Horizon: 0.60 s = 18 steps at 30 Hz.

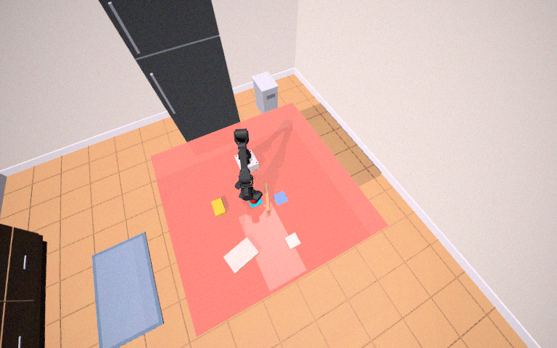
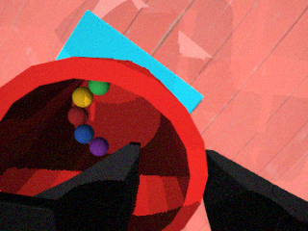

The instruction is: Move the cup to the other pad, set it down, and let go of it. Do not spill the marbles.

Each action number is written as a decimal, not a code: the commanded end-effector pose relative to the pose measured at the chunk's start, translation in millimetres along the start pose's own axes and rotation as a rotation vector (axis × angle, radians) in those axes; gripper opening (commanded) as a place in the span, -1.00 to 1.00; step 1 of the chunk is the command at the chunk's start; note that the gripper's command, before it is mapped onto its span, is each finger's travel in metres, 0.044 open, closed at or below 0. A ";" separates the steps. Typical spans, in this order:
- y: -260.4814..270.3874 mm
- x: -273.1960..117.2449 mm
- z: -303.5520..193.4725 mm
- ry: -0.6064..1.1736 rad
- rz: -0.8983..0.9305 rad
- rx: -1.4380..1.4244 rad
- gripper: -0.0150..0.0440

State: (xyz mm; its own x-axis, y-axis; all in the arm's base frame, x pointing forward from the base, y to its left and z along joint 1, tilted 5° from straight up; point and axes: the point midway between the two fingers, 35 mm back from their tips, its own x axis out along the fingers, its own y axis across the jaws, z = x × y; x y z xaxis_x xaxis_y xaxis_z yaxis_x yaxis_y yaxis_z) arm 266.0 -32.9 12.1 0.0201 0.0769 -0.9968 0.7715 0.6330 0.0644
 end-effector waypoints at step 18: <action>-0.8 -38.7 0.1 -0.006 0.009 0.001 -0.06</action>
State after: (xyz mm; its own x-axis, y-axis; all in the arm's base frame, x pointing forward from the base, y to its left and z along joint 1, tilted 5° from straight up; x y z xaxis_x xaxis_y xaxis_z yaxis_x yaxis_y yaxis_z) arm 262.8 -35.7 41.9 0.0183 0.0771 -0.9969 0.7758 0.6278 0.0628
